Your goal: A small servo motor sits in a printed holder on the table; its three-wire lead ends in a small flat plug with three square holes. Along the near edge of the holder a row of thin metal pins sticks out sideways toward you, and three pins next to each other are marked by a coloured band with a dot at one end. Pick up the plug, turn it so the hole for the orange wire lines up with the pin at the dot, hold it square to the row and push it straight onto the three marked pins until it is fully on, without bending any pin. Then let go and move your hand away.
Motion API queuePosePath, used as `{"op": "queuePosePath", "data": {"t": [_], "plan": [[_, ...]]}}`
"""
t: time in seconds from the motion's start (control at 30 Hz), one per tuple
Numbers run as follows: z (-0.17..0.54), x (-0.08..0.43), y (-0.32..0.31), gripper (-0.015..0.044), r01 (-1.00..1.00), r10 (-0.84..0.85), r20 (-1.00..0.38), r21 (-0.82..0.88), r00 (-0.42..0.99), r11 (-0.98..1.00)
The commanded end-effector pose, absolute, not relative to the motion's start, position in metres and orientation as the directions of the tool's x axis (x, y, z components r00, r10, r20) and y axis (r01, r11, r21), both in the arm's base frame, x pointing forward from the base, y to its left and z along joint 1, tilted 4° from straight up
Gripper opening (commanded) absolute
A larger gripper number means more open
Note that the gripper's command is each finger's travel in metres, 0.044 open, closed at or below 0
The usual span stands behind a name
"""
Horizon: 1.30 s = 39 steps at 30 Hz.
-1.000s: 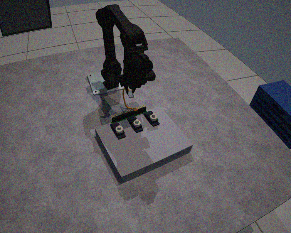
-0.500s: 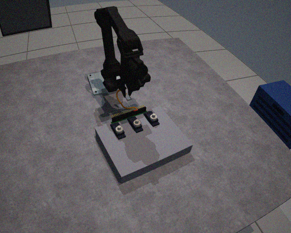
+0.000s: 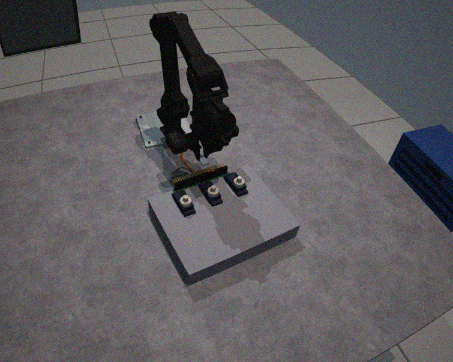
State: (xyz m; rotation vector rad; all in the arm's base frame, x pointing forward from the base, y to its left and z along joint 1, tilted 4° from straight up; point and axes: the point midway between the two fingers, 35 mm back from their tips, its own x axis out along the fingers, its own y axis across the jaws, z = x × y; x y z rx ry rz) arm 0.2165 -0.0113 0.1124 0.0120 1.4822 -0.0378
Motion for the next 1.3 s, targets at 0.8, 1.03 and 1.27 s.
{"op": "queuePosePath", "data": {"t": [0.8,1.03,1.27], "plan": [[0.116,0.229,-0.014,0.0,0.037,-0.018,-0.995,-0.014,0.096,0.999],[0.117,0.234,-0.013,0.0,0.037,-0.018,-0.995,-0.014,0.096,0.999],[0.117,0.238,-0.013,0.0,0.037,-0.018,-0.995,-0.014,0.096,0.999]]}}
